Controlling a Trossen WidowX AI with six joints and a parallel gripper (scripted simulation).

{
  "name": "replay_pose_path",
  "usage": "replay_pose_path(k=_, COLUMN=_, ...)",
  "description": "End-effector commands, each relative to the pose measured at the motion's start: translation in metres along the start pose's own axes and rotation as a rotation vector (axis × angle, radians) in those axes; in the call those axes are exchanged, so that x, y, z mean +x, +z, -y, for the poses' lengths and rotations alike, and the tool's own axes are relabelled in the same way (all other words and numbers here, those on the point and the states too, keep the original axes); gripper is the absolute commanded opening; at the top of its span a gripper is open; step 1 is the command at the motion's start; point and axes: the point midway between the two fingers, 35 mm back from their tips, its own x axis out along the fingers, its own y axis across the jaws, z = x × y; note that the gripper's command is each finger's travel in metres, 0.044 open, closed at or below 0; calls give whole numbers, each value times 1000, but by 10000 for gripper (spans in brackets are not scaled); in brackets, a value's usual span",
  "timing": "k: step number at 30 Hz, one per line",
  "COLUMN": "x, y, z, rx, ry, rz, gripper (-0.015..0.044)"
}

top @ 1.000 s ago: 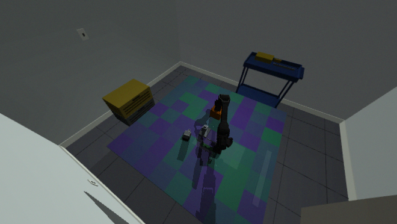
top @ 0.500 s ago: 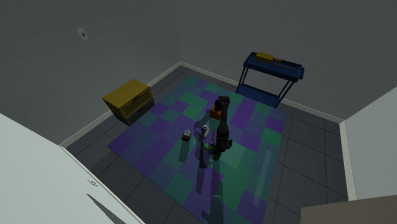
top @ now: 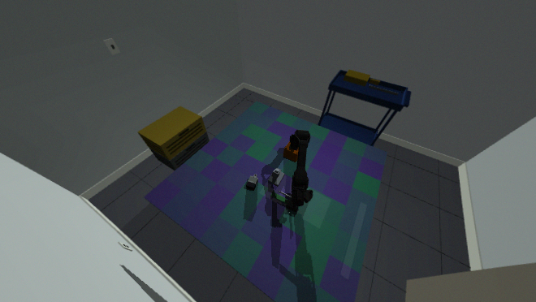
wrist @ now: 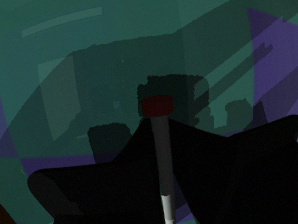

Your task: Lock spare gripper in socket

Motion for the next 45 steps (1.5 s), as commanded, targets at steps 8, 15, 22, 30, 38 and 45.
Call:
replay_pose_path(k=8, x=17, y=-3, z=-2, rx=-3, ry=-3, rz=1, gripper=0)
replay_pose_path(k=15, x=27, y=-5, z=-2, rx=-4, ry=-10, rz=4, gripper=0)
replay_pose_path(k=22, x=37, y=-6, z=-2, rx=-5, ry=-18, rz=8, gripper=0)
replay_pose_path(k=30, x=38, y=-6, z=-2, rx=-5, ry=-18, rz=8, gripper=0)
replay_pose_path(k=38, x=38, y=-6, z=-1, rx=-3, ry=-20, rz=9, gripper=131)
replay_pose_path(k=45, x=38, y=-6, z=-1, rx=-3, ry=-20, rz=9, gripper=200)
